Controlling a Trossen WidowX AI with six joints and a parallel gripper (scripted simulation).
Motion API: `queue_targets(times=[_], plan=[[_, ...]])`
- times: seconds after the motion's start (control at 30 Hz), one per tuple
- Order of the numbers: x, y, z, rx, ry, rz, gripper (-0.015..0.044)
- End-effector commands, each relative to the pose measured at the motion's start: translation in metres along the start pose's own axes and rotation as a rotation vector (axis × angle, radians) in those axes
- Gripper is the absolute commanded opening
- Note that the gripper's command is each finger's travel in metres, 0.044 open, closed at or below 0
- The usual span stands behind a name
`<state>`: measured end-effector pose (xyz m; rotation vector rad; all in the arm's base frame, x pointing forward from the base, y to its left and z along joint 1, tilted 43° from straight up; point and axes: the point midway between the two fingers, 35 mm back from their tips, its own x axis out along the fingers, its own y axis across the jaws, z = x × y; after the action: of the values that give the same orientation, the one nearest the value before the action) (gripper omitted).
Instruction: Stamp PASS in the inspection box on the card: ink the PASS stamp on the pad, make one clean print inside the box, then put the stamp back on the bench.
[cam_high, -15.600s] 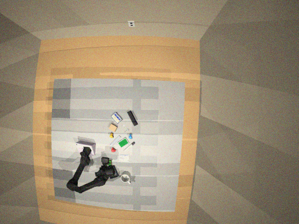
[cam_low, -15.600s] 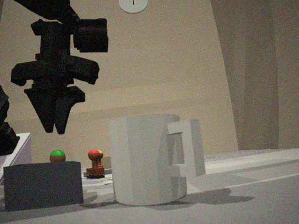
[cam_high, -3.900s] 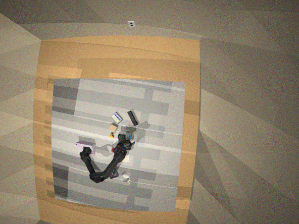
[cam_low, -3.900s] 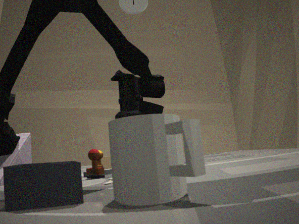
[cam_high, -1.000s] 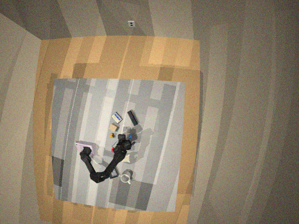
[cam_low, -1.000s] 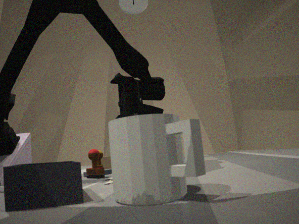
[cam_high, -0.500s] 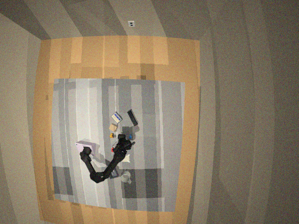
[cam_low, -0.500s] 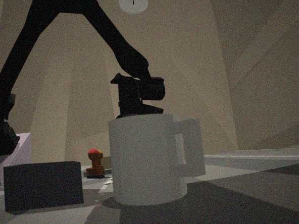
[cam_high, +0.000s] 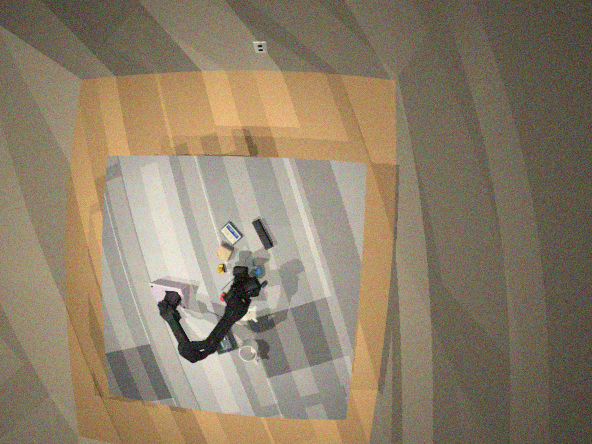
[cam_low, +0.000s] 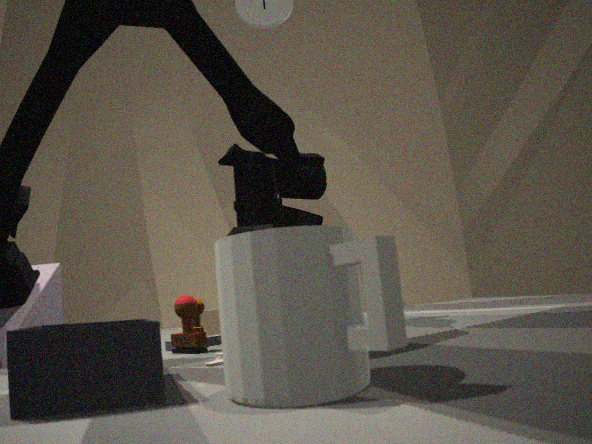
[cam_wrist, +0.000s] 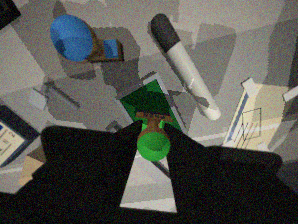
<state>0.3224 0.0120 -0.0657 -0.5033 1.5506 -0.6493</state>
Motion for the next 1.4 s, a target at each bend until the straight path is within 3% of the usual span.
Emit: queue_targets(times=[0.0,1.37], plan=[[-0.003,0.000,0.001,0.004,-0.004,-0.001,0.0000],[-0.055,0.001,0.001,0.004,-0.004,0.002,0.0000]])
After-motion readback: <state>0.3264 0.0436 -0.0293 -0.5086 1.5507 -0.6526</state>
